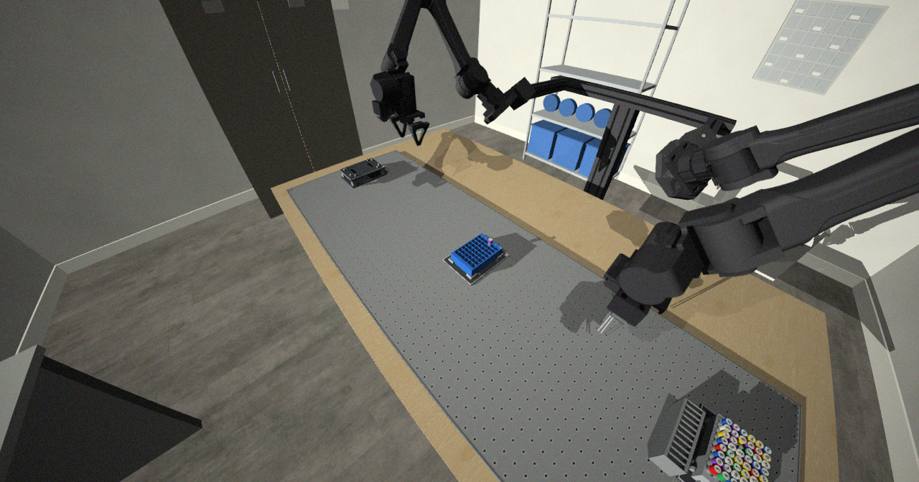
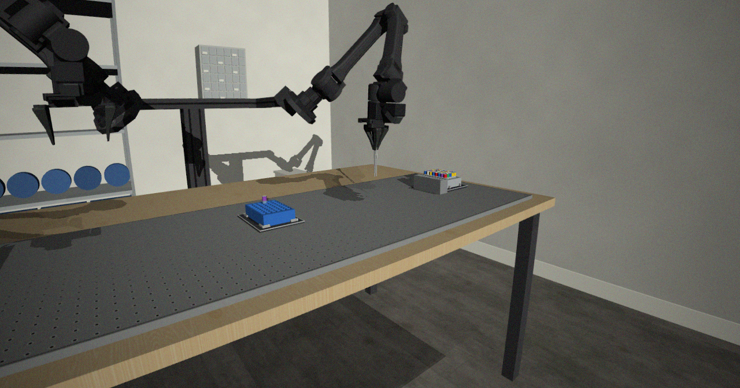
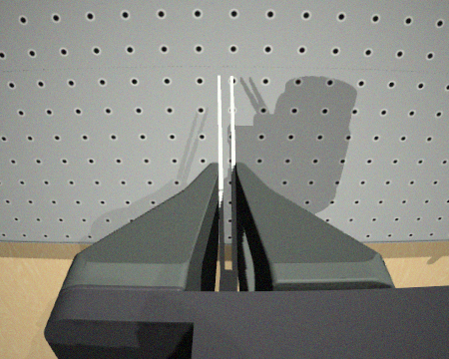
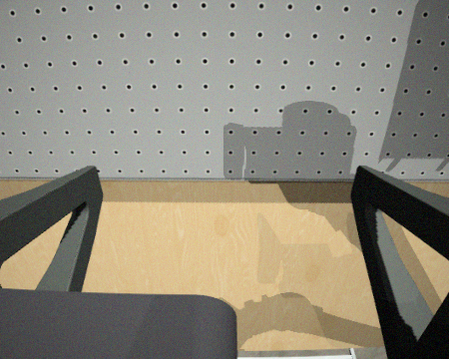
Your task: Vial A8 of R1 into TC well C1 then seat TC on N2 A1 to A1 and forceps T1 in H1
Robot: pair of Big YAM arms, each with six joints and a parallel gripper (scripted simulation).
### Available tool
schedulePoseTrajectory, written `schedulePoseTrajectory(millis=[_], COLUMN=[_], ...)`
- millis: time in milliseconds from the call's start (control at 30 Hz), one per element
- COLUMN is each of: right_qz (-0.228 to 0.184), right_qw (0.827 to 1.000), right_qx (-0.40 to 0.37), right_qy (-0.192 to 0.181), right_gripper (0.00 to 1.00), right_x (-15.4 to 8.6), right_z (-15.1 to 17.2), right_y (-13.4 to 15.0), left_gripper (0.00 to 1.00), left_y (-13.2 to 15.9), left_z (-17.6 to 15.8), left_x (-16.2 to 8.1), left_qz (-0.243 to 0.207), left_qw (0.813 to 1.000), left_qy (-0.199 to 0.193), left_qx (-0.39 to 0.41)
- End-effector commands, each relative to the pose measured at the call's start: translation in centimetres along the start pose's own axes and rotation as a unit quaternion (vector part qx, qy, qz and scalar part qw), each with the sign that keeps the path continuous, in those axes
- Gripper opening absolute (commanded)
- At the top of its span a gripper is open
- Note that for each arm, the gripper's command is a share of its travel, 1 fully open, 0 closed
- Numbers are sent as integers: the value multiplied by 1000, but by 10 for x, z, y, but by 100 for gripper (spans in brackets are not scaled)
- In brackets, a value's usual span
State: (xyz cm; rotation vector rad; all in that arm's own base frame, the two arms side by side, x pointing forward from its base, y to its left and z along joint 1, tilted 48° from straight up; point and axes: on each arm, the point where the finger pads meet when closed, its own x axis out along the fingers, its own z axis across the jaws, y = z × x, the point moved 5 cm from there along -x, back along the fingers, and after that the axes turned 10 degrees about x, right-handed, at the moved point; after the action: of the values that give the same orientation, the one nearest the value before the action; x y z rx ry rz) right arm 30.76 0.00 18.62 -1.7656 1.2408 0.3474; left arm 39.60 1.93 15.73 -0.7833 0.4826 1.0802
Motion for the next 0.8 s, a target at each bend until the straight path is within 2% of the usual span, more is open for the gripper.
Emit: schedulePoseTrajectory(millis=[0, 767], right_qz=[-6, -6], right_qw=[1000, 1000], right_qx=[9, 9], right_qy=[-1, -1], right_gripper=[100, 100], right_x=[-4, -4], right_z=[-1, -1], right_y=[-8, -8], left_gripper=[7, 7], left_y=[-5, -7], left_z=[16, 51], left_x=[-5, -7], left_qz=[-4, -7], left_qw=[1000, 1000], left_qy=[-2, -4], left_qx=[-2, -4])
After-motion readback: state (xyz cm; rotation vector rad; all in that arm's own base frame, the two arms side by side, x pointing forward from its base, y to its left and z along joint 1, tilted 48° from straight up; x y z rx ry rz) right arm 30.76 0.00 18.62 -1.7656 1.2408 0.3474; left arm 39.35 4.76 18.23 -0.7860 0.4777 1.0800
